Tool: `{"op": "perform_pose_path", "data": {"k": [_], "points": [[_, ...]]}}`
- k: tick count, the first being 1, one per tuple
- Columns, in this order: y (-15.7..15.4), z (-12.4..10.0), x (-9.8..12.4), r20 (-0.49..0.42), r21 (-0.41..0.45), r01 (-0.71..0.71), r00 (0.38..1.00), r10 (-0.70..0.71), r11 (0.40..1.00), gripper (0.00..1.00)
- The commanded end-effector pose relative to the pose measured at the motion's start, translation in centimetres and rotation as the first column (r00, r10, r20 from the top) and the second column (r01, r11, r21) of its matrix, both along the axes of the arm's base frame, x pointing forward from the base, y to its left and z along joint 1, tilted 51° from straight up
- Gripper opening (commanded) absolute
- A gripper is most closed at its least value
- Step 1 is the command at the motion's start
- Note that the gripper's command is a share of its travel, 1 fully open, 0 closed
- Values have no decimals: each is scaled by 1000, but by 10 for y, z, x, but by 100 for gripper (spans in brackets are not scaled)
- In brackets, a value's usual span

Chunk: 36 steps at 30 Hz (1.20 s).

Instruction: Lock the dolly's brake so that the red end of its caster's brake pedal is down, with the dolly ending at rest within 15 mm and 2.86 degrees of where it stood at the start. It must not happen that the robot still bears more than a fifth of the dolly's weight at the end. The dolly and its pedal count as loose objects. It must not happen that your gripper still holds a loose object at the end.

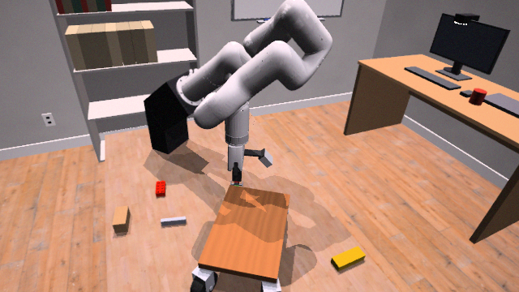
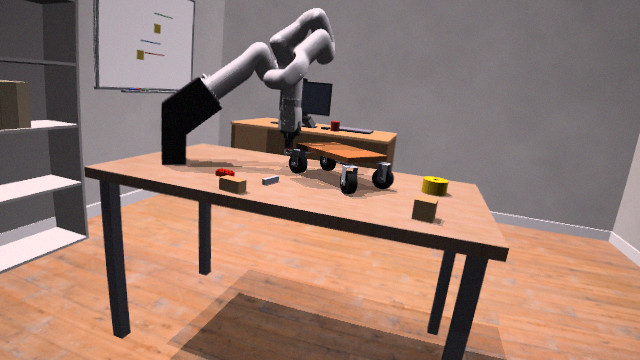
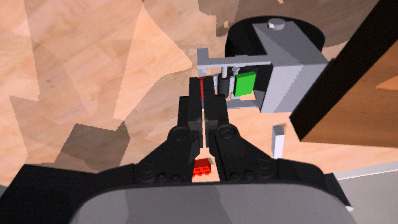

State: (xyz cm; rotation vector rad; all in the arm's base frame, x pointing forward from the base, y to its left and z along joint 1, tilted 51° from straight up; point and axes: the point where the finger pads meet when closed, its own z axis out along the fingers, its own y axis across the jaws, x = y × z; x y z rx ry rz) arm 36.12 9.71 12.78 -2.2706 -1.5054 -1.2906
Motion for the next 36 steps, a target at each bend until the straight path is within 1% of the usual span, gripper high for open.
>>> {"op": "perform_pose_path", "data": {"k": [1,36], "points": [[0,0,0,1,0,1,1000,-1,1000,0],[3,-4,4,1,0,1,1000,-1,1000,0]]}}
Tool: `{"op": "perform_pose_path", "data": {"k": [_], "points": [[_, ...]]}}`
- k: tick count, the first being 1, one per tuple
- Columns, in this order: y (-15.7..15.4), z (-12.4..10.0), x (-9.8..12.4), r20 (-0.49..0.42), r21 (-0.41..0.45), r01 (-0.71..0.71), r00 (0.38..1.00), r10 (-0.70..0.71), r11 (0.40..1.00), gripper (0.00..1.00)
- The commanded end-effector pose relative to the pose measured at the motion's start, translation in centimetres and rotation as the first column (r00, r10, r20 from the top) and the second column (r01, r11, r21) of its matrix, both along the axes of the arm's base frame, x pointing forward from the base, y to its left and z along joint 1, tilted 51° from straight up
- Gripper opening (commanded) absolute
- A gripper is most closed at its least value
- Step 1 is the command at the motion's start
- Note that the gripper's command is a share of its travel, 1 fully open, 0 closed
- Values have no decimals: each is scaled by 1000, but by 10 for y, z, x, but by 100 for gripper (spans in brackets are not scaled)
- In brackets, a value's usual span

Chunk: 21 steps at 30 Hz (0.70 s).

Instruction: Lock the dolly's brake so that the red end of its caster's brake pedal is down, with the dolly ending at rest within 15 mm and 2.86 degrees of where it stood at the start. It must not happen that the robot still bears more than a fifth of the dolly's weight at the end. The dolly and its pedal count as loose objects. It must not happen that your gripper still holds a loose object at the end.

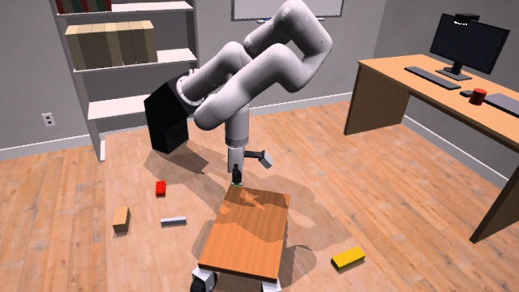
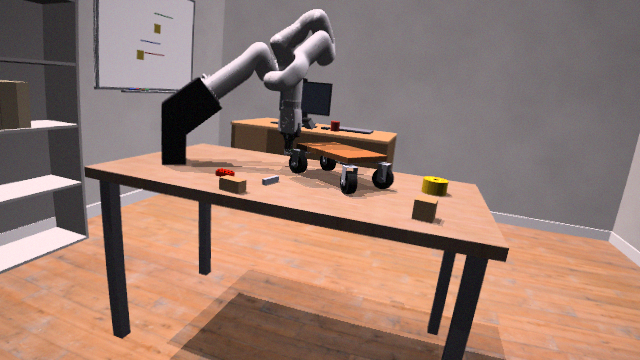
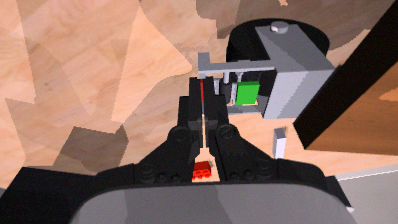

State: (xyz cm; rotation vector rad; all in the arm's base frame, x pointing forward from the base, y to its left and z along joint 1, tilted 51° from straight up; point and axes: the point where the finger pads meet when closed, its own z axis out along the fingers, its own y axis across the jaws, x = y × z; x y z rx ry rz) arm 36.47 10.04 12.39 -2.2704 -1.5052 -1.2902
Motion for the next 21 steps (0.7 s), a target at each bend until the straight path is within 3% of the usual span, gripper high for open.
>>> {"op": "perform_pose_path", "data": {"k": [1,21], "points": [[0,0,1,1,0,1,1000,-1,1000,0],[3,-4,4,1,0,1,1000,-1,1000,0]]}}
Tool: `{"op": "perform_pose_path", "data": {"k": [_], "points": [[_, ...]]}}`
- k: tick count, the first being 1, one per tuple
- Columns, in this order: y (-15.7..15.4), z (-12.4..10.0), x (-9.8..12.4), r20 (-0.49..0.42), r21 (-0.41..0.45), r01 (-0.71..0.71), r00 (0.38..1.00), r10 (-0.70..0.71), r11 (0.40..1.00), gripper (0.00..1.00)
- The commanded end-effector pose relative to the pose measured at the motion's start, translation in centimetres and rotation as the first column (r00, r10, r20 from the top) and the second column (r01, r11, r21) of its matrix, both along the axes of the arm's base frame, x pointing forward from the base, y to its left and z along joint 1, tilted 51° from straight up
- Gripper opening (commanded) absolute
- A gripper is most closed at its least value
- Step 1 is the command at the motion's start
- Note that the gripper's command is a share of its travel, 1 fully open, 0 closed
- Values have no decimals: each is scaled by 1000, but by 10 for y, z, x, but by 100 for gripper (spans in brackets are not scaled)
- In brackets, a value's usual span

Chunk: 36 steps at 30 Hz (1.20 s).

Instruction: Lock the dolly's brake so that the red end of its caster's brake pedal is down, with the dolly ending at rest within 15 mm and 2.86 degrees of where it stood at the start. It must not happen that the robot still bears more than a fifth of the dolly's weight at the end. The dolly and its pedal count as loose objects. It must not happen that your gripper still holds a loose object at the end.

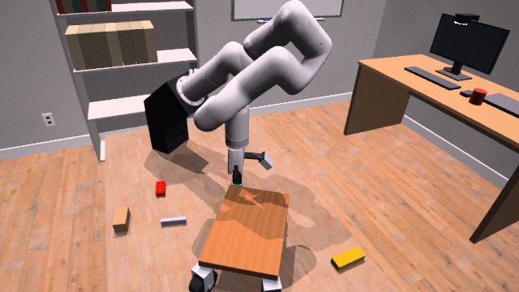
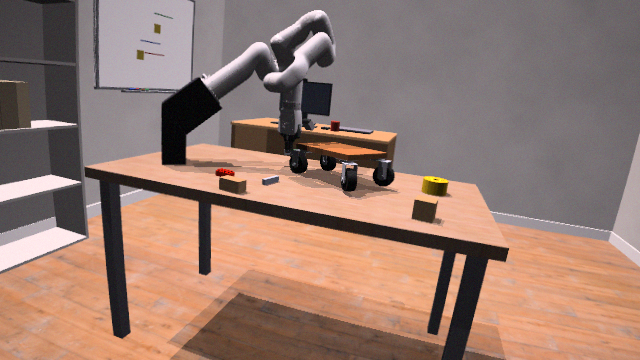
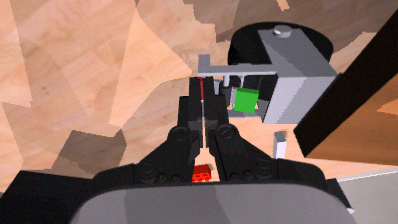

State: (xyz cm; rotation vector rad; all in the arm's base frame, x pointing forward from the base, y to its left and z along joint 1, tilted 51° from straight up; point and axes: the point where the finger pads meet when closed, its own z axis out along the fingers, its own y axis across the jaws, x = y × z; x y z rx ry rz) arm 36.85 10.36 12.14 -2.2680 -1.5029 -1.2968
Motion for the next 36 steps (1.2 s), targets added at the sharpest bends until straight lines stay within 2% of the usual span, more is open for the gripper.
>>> {"op": "perform_pose_path", "data": {"k": [1,21,29,36], "points": [[0,-1,0,-2,-3,0,1000,0,1000,0],[-2,1,-2,-2,-3,0,1000,0,1000,0],[-11,12,-12,-2,-3,0,1000,0,1000,0],[-29,34,-32,-2,-3,0,1000,0,1000,0]]}}
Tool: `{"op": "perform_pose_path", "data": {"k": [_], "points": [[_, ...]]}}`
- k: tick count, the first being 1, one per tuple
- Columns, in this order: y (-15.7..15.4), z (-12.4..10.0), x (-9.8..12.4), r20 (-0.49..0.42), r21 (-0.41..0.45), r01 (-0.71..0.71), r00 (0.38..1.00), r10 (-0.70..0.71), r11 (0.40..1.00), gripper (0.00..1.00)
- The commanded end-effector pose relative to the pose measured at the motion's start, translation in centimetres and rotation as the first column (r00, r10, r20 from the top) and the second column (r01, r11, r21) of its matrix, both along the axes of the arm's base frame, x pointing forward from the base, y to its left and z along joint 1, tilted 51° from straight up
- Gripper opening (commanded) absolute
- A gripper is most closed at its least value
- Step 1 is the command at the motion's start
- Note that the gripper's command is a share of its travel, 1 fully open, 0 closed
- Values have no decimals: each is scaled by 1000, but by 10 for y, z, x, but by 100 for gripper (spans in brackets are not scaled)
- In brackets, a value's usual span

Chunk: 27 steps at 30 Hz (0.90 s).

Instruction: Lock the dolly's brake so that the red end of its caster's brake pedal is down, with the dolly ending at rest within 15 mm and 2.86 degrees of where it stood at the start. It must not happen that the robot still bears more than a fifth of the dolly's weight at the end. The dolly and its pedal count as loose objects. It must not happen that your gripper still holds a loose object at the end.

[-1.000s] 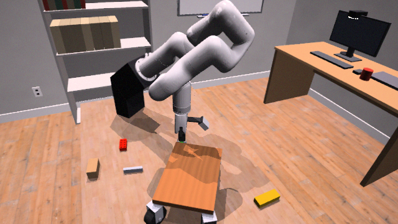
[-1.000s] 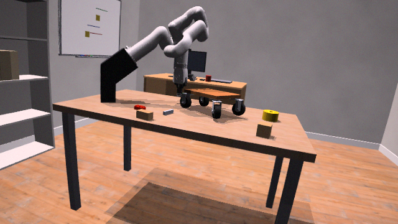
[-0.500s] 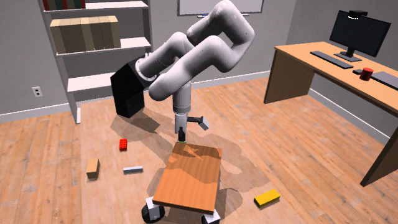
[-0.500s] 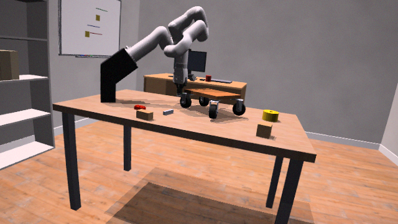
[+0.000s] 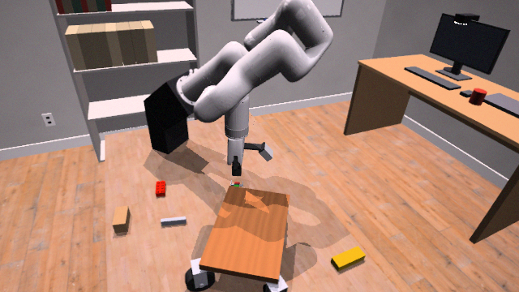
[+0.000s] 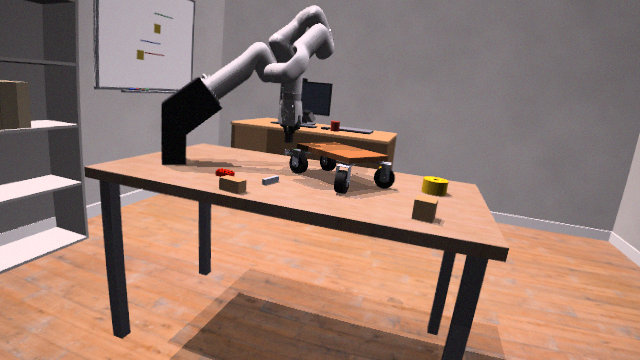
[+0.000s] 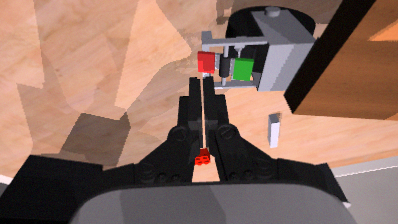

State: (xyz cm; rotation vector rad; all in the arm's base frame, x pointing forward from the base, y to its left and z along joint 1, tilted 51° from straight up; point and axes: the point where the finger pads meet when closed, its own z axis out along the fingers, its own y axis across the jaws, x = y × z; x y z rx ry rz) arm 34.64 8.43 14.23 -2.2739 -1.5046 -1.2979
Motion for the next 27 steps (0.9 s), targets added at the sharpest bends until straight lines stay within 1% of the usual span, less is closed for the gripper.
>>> {"op": "perform_pose_path", "data": {"k": [1,8,27], "points": [[-12,16,-13,-4,1,-3,1000,3,1000,0],[-24,30,-26,-4,1,-3,1000,3,1000,0],[-25,31,-27,-4,1,-3,1000,3,1000,0]]}}
